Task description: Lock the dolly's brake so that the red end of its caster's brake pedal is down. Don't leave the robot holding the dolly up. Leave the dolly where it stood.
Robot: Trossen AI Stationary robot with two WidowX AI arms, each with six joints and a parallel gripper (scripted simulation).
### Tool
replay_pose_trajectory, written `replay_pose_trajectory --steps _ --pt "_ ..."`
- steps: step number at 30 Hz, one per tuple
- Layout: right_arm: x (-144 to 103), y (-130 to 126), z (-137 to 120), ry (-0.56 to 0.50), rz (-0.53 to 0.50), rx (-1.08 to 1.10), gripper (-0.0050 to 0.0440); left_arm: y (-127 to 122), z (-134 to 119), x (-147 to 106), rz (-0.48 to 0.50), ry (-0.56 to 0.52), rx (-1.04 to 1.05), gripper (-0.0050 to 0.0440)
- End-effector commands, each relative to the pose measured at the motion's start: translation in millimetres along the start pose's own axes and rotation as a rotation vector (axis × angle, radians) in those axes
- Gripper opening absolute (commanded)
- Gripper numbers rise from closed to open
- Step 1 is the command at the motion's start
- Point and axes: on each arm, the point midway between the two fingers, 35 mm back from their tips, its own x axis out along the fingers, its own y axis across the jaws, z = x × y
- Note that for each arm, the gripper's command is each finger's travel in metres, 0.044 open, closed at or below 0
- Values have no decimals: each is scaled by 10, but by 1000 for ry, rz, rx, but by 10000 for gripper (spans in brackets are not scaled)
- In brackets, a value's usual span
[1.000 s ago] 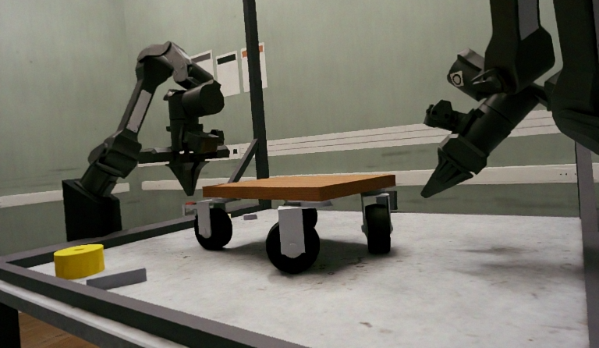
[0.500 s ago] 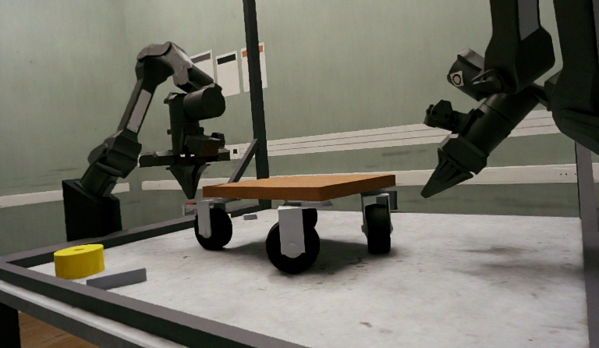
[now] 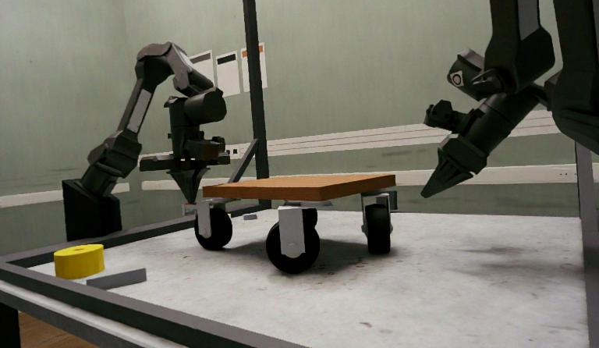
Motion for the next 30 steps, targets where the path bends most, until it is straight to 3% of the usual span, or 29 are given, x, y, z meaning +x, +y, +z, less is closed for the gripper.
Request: replay_pose_trajectory --steps 1,30 --pt "37 -2 4 0 -4 -1 -50 -5 26 -7 -2 -6 -7 440" --pt "77 -1 0 1 -2 -2 -50 -5 26 -7 -2 -6 -7 440"
